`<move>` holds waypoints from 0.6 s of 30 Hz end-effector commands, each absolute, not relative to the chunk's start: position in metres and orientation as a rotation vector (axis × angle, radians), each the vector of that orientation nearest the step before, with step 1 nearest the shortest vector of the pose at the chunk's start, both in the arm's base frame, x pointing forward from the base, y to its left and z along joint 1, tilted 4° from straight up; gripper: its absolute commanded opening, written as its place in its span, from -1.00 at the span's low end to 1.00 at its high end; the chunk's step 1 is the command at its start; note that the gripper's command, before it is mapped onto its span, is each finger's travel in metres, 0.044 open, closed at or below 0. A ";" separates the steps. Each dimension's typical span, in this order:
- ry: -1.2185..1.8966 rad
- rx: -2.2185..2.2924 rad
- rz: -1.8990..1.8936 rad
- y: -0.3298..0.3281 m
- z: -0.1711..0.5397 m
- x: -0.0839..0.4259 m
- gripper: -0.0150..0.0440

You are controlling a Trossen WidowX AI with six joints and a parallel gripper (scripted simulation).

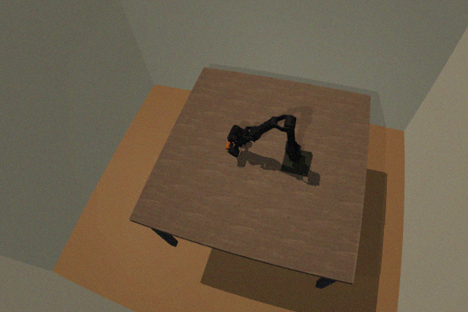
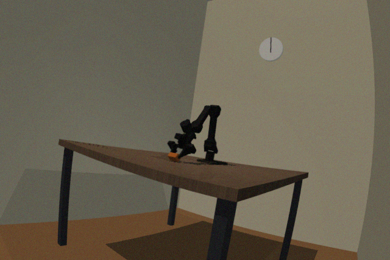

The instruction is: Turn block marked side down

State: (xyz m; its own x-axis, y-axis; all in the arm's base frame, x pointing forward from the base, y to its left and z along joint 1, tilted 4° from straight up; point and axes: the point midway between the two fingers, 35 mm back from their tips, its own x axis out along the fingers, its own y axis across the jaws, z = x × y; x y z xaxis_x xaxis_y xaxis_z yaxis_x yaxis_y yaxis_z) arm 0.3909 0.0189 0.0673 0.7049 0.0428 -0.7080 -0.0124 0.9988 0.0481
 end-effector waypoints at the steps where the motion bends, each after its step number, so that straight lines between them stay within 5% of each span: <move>1: 0.728 0.042 0.024 0.019 0.060 0.393 -0.49; 18: 0.467 0.046 0.017 0.019 0.050 0.386 -0.49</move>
State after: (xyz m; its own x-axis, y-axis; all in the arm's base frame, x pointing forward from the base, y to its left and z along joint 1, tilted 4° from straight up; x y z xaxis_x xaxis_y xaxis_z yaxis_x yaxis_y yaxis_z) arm 0.3930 0.0199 0.0561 0.8789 0.0329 -0.4759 -0.0118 0.9988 0.0474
